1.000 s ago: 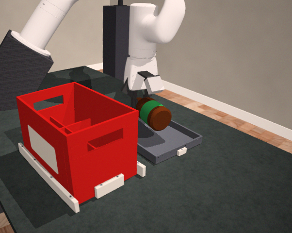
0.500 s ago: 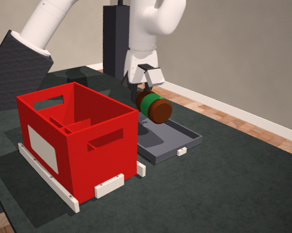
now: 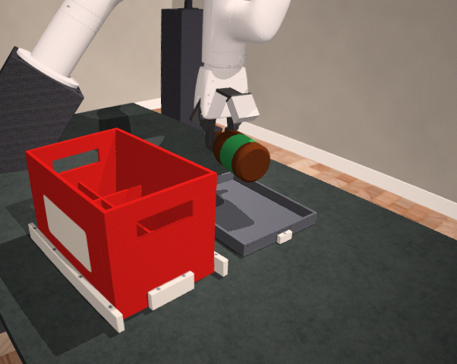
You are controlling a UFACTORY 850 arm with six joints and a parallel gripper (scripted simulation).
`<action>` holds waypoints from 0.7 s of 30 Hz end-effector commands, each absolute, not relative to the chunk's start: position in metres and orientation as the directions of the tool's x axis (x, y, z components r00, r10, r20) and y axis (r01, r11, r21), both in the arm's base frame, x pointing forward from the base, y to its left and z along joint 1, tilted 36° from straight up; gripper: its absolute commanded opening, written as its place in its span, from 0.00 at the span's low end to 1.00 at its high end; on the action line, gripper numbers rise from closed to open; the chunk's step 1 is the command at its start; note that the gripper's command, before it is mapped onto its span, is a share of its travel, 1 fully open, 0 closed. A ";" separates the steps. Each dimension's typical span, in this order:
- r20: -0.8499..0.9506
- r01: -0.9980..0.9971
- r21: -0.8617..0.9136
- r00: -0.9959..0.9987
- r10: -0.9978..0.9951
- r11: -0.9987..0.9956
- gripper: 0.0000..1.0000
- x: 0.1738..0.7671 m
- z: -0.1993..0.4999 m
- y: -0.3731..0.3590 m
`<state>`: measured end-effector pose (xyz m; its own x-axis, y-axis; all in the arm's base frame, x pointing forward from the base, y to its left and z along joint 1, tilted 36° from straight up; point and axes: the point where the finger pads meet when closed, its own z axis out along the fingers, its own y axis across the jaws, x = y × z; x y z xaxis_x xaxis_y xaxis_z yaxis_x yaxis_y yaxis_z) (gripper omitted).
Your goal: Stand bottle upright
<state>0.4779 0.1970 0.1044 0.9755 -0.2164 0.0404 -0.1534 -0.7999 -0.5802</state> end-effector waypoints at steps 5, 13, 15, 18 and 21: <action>0.041 -0.153 -0.580 0.975 -0.217 -0.800 0.00 0.476 0.116 0.189; 0.041 -0.153 -0.580 0.975 -0.217 -0.800 0.00 0.475 0.124 0.183; 0.041 -0.153 -0.580 0.975 -0.217 -0.800 0.00 0.474 0.127 0.182; 0.041 -0.153 -0.580 0.975 -0.217 -0.800 0.00 0.473 0.131 0.179; 0.041 -0.153 -0.580 0.975 -0.217 -0.800 0.00 0.473 0.135 0.176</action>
